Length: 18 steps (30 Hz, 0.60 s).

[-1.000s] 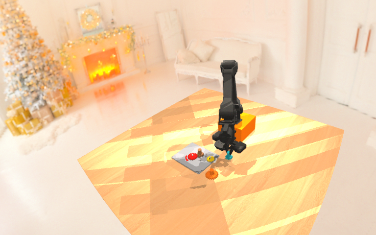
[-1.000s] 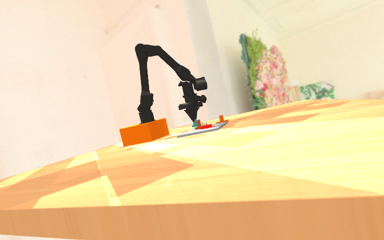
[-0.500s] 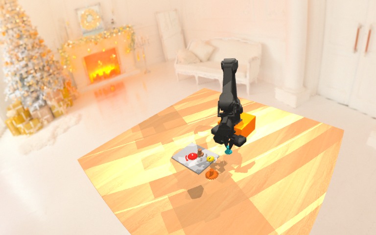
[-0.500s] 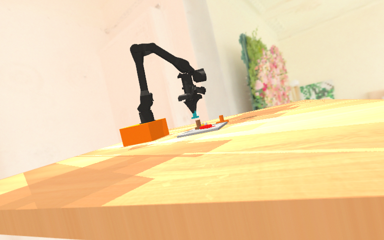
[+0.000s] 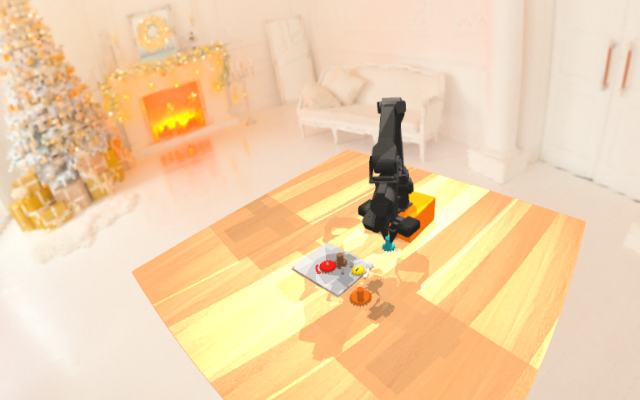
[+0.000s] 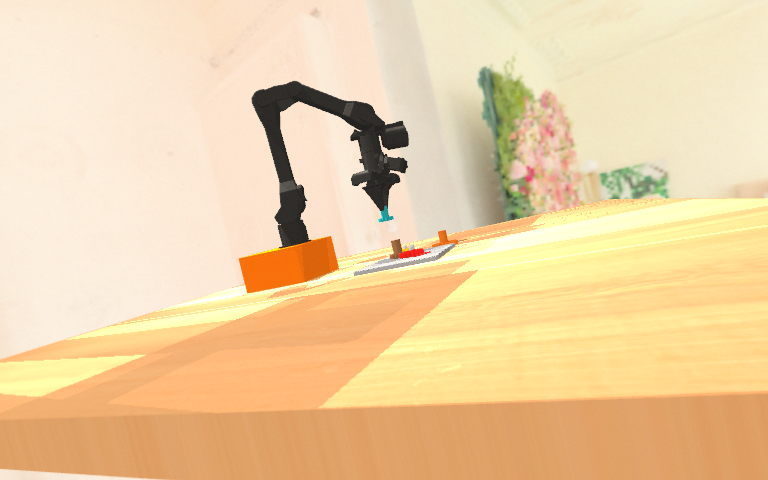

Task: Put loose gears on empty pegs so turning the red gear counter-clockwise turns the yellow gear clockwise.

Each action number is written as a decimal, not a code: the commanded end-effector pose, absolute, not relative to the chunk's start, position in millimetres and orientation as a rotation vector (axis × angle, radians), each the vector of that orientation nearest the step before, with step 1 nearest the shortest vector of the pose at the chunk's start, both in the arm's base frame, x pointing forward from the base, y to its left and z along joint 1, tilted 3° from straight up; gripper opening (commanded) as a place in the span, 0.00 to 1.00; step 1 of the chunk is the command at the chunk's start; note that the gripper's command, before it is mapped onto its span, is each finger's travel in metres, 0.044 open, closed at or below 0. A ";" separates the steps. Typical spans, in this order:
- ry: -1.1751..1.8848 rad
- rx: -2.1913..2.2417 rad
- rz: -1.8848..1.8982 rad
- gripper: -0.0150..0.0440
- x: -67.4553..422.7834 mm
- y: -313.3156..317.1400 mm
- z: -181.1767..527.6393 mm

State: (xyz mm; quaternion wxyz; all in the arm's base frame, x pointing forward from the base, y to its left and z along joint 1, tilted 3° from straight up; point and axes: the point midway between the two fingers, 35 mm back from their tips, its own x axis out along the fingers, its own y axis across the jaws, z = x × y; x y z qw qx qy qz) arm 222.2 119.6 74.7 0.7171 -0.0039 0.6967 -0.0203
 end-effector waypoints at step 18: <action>1.527 0.007 -0.051 0.25 217.9 113.1 116.9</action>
